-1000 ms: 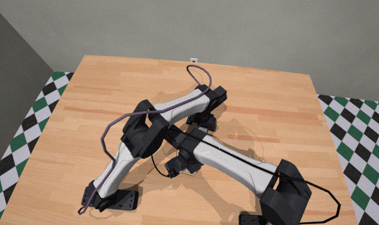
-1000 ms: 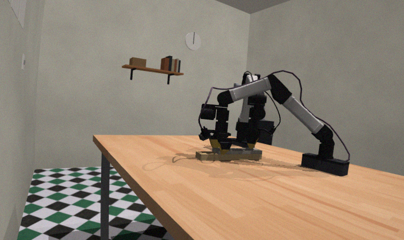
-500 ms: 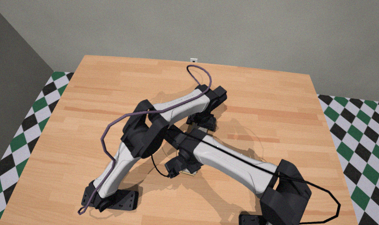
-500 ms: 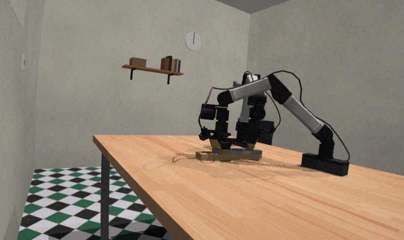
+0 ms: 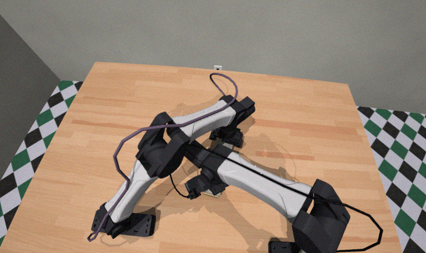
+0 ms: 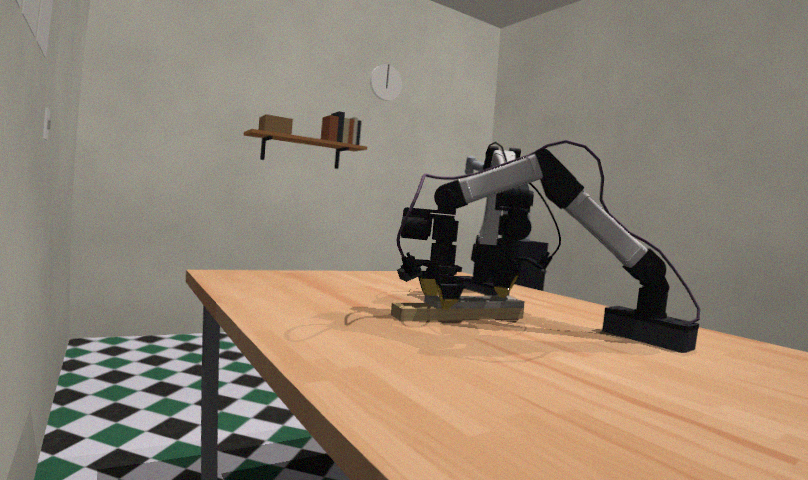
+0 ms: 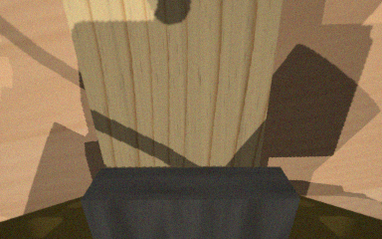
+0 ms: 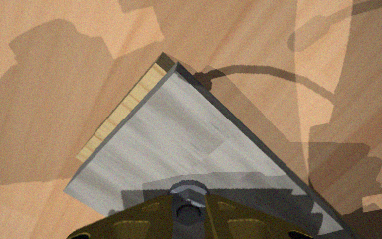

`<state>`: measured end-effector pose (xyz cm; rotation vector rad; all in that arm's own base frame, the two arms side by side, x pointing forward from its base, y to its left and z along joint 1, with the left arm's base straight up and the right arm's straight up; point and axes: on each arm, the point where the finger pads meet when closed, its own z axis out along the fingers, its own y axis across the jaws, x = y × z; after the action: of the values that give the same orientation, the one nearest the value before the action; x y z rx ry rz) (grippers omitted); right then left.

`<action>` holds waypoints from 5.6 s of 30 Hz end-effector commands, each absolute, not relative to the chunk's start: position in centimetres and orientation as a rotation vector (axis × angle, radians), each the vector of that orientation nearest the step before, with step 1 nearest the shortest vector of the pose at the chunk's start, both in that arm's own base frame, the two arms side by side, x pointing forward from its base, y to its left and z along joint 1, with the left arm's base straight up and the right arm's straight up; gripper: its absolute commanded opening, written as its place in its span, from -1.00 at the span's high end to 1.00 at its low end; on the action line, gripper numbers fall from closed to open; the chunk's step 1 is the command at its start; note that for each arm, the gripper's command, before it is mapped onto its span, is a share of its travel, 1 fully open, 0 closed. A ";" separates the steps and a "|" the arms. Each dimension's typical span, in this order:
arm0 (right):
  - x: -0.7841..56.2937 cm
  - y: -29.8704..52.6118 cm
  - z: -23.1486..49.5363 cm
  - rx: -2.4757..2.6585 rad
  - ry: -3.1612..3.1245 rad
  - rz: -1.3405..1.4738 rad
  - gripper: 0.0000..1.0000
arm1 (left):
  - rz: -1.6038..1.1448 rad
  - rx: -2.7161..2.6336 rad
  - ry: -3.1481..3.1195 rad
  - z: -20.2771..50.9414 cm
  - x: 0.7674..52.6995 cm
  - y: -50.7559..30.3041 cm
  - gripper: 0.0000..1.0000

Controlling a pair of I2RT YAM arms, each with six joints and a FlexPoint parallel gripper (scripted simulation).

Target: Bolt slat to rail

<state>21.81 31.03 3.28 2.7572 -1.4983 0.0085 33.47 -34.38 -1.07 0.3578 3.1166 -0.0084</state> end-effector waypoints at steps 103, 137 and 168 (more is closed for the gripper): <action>21.7 31.0 3.7 -1.461 -2.777 -0.019 0.73 | -0.025 0.364 3.099 -0.4 33.8 -34.5 -0.35; 21.9 31.4 3.7 -1.446 -2.793 -0.022 0.28 | -0.025 0.364 3.099 -0.4 33.8 -34.5 -0.35; 22.0 31.6 5.0 0.729 -3.075 -0.031 0.28 | -0.025 0.364 3.099 -0.4 33.8 -34.5 -0.35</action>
<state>21.60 31.04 3.21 0.2716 -3.1249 0.0104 33.48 -34.37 -1.07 0.3578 3.1165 -0.0082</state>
